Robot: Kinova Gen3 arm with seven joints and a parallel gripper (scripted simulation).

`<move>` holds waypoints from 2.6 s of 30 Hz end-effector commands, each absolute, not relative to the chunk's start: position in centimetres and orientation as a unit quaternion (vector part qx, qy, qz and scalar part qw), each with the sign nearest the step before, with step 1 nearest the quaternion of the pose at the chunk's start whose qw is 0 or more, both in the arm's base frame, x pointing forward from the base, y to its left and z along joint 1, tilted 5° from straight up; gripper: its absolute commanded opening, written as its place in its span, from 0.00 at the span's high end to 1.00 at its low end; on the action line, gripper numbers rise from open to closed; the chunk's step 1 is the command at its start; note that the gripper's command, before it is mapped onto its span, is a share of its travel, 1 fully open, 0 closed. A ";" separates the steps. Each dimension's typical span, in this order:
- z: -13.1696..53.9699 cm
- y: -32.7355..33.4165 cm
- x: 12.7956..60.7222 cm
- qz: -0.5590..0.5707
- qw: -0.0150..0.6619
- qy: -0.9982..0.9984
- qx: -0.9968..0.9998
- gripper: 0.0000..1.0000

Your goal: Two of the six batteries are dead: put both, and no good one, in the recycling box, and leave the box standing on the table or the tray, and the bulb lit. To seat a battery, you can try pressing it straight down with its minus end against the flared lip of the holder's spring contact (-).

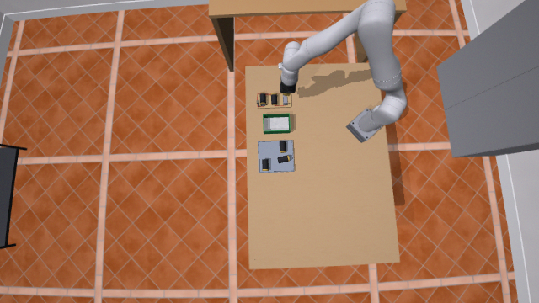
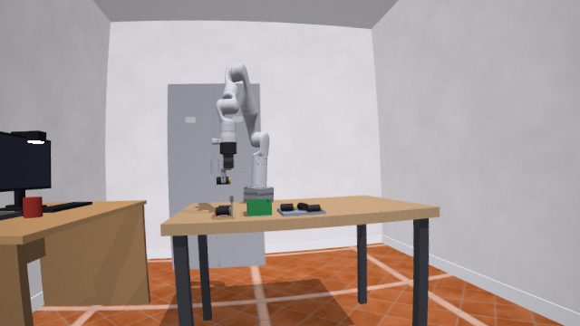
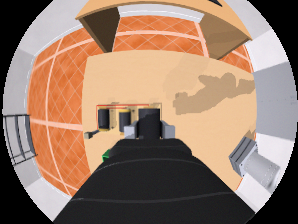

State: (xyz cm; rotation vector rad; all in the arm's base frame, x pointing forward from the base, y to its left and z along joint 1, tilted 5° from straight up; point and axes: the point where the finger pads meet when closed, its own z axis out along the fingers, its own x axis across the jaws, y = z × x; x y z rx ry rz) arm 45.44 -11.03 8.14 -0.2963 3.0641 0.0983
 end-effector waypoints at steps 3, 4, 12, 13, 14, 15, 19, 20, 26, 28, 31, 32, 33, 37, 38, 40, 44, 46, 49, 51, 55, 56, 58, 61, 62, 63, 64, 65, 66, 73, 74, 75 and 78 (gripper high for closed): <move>8.2 -11.1 45.5 0.032 0.032 0.994 -0.095 0.43; 8.2 -11.1 45.5 0.032 0.032 0.994 -0.095 0.43; 8.2 -11.1 45.5 0.032 0.032 0.994 -0.095 0.43; 8.2 -11.1 45.5 0.032 0.032 0.994 -0.095 0.43; 8.2 -11.1 45.5 0.032 0.032 0.994 -0.095 0.43; 8.2 -11.1 45.5 0.032 0.032 0.994 -0.095 0.43; 8.2 -11.1 45.5 0.032 0.032 0.994 -0.095 0.43; 8.2 -11.1 45.5 0.032 0.032 0.994 -0.095 0.43; 8.2 -11.1 45.5 0.032 0.032 0.994 -0.095 0.43; 7.8 -11.1 45.5 0.032 0.032 0.994 -0.095 0.43; 6.5 -11.0 45.6 0.032 0.032 0.994 -0.095 0.43; 5.8 -11.0 45.6 0.032 0.032 0.994 -0.095 0.43; 5.2 -10.9 45.7 0.032 0.032 0.994 -0.095 0.43; 3.0 -10.8 45.8 0.032 0.032 0.994 -0.095 0.43; 3.0 -10.8 45.8 0.032 0.032 0.994 -0.095 0.43; 1.8 -10.7 45.8 0.032 0.032 0.994 -0.095 0.43; 0.6 -10.6 45.9 0.032 0.032 0.994 -0.095 0.43; 0.5 -10.6 45.9 0.032 0.032 0.994 -0.095 0.43; 0.5 -10.6 45.9 0.032 0.032 0.994 -0.095 0.43; 0.5 -10.6 45.9 0.032 0.032 0.994 -0.095 0.43; 0.5 -10.6 45.9 0.032 0.032 0.994 -0.095 0.43; 0.5 -10.6 45.9 0.032 0.032 0.994 -0.095 0.43; 0.5 -10.6 45.9 0.032 0.032 0.994 -0.095 0.43; 0.5 -10.6 45.9 0.032 0.032 0.994 -0.095 0.43; 0.5 -10.6 45.9 0.032 0.032 0.994 -0.095 0.43; 0.5 -10.6 45.9 0.032 0.032 0.994 -0.095 0.43; 0.5 -10.6 45.9 0.032 0.032 0.994 -0.095 0.43; 0.5 -10.6 45.9 0.032 0.032 0.994 -0.095 0.43; 0.5 -10.6 45.9 0.032 0.032 0.994 -0.095 0.43; 0.5 -10.6 45.9 0.032 0.032 0.994 -0.095 0.43; 0.5 -10.6 45.9 0.032 0.032 0.994 -0.095 0.43; 0.5 -10.6 45.9 0.032 0.032 0.994 -0.095 0.43; 0.5 -10.6 45.9 0.032 0.032 0.994 -0.095 0.43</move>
